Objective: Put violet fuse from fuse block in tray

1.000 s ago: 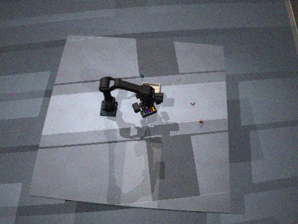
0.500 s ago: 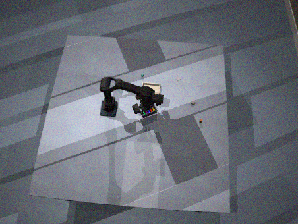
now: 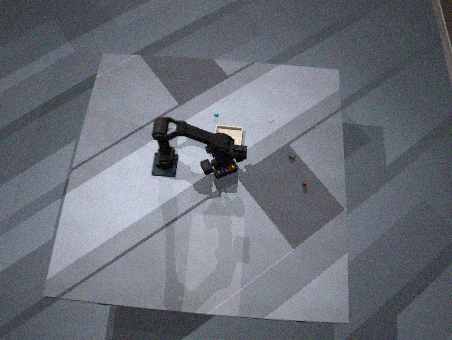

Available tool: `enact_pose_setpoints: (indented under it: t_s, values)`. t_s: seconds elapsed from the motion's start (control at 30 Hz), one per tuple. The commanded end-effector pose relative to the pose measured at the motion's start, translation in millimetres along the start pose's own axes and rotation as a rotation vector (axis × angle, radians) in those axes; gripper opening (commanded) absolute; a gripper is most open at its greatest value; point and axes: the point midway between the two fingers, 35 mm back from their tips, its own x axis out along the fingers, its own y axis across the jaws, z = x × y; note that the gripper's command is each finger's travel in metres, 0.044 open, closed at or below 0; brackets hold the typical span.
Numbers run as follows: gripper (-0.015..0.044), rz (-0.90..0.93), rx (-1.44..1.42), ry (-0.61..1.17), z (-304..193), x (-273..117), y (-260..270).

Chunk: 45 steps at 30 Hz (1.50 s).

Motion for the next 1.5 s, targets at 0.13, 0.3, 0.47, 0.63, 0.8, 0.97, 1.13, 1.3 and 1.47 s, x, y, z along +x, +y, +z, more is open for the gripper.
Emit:
enact_pose_setpoints:
  t_s: [0.13,0.3,0.47,0.63,0.8,0.97,1.13,1.3,1.47]
  values:
    - [0.0064,0.004,-0.004,0.004,-0.7,3.0,0.9]
    - [0.0064,0.004,-0.004,0.004,-0.7,3.0,0.9]
    - [0.0064,0.004,-0.004,0.004,-0.7,5.3,0.9]
    - [0.0064,0.004,-0.004,0.004,-0.8,9.8,0.9]
    - [0.0064,0.004,-0.004,0.004,-0.7,13.0,1.0]
    - [0.0064,0.004,-0.004,0.004,-0.7,13.0,1.0]
    - [0.0030,0.002,0.000,-0.001,0.2,12.2,0.8]
    - [0.0000,0.002,0.000,-0.001,0.2,12.2,0.8]
    - [0.0000,0.002,0.000,-0.001,0.1,11.8,0.8]
